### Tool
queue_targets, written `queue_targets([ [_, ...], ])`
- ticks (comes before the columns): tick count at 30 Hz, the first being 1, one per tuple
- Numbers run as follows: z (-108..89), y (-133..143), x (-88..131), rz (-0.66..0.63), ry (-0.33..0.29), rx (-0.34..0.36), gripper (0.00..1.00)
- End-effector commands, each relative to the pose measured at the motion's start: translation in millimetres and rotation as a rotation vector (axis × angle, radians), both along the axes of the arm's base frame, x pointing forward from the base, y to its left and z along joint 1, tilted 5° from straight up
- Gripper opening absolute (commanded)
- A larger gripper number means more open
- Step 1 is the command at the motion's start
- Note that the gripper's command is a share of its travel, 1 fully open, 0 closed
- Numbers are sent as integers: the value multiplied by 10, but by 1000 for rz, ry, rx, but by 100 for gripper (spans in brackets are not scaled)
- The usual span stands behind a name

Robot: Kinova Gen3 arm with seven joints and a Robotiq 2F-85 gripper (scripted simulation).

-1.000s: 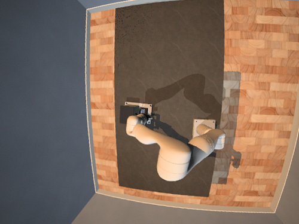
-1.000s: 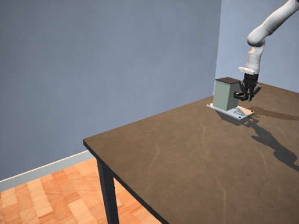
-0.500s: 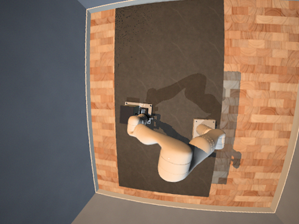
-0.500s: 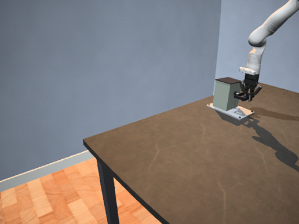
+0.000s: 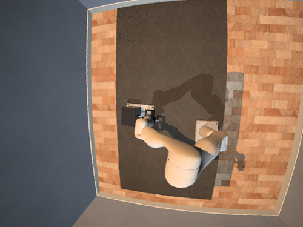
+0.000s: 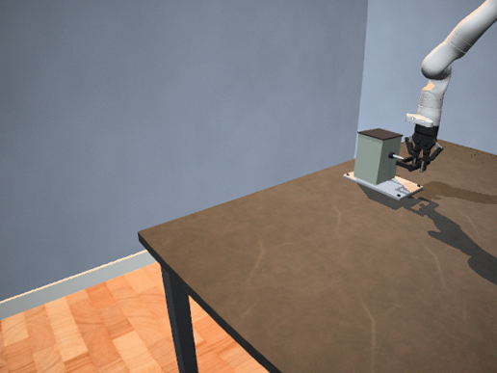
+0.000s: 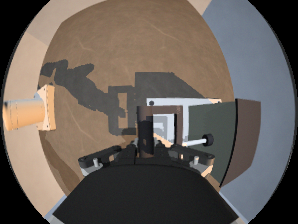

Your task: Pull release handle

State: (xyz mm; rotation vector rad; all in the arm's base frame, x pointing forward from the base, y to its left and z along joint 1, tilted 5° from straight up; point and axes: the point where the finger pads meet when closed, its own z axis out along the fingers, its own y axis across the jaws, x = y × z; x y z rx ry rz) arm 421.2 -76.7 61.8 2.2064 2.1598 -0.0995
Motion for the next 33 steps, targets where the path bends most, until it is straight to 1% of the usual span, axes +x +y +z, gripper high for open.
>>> queue_targets([
  [1, 9, 4, -125, -2, 16, 1, 0],
  [13, 12, 7, -271, -2, 16, 1, 0],
  [33, 12, 7, -278, -2, 16, 1, 0],
])
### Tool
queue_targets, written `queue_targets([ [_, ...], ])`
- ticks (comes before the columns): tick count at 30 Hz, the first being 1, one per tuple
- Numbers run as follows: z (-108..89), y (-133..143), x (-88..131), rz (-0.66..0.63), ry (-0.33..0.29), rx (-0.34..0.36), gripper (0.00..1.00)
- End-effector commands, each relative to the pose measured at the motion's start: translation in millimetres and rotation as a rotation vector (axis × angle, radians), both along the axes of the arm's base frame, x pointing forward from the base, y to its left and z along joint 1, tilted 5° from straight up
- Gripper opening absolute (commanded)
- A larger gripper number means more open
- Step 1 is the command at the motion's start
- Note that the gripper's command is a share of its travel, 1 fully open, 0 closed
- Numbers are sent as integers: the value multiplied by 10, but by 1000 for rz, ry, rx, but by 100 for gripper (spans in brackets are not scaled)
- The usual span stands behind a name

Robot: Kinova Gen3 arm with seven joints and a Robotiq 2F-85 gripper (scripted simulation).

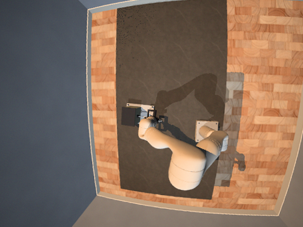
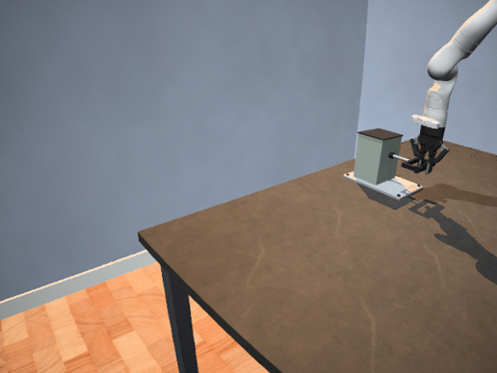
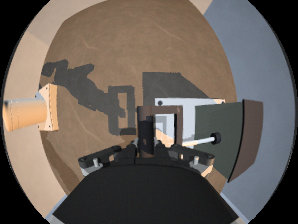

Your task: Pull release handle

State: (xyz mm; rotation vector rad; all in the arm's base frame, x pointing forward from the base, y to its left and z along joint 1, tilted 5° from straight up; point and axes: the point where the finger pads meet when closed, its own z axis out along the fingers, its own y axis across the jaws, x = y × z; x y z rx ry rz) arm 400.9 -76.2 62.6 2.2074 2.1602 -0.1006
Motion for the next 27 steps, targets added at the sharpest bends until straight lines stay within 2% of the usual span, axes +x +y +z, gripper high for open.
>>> queue_targets([
  [1, 4, 2, -74, -2, 15, 1, 0],
  [22, 4, 2, -76, -2, 15, 1, 0],
  [27, 6, 4, -153, -2, 15, 1, 0],
])
